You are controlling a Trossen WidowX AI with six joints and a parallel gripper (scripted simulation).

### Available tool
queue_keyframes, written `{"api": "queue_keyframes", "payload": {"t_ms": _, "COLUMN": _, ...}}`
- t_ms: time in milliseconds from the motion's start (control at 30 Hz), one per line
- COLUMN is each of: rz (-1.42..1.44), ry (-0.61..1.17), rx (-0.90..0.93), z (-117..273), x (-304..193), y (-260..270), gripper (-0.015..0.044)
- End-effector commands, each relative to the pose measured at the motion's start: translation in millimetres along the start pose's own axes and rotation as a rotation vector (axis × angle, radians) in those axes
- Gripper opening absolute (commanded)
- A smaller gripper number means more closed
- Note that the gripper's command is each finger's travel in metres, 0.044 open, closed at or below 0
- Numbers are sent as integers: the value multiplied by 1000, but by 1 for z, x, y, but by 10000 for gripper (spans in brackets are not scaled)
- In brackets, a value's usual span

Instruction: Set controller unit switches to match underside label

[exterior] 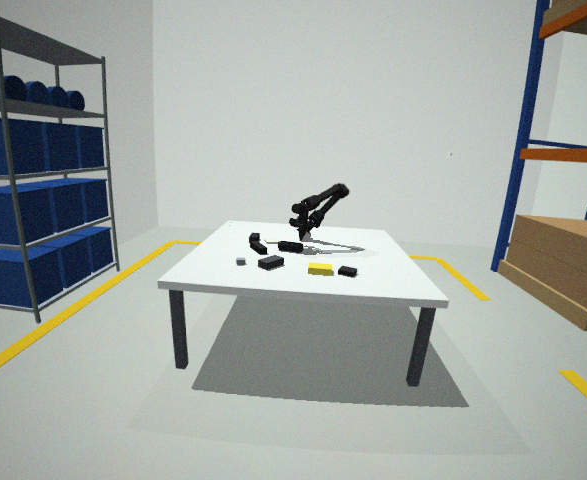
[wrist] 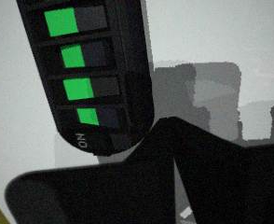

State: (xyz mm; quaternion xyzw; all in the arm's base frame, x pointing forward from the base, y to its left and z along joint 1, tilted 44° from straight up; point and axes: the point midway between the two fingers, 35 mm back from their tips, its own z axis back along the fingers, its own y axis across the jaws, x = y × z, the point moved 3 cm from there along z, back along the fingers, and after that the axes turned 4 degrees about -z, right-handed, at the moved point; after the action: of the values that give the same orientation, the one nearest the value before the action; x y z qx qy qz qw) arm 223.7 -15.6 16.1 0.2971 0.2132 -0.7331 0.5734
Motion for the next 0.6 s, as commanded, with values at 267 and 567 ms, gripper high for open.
{"api": "queue_keyframes", "payload": {"t_ms": 267, "rz": 1, "ry": 1, "rx": 9, "z": -16, "x": -1, "y": -4, "gripper": 0}}
{"api": "queue_keyframes", "payload": {"t_ms": 567, "rz": 1, "ry": 2, "rx": 9, "z": -30, "x": -1, "y": -8, "gripper": 0}}
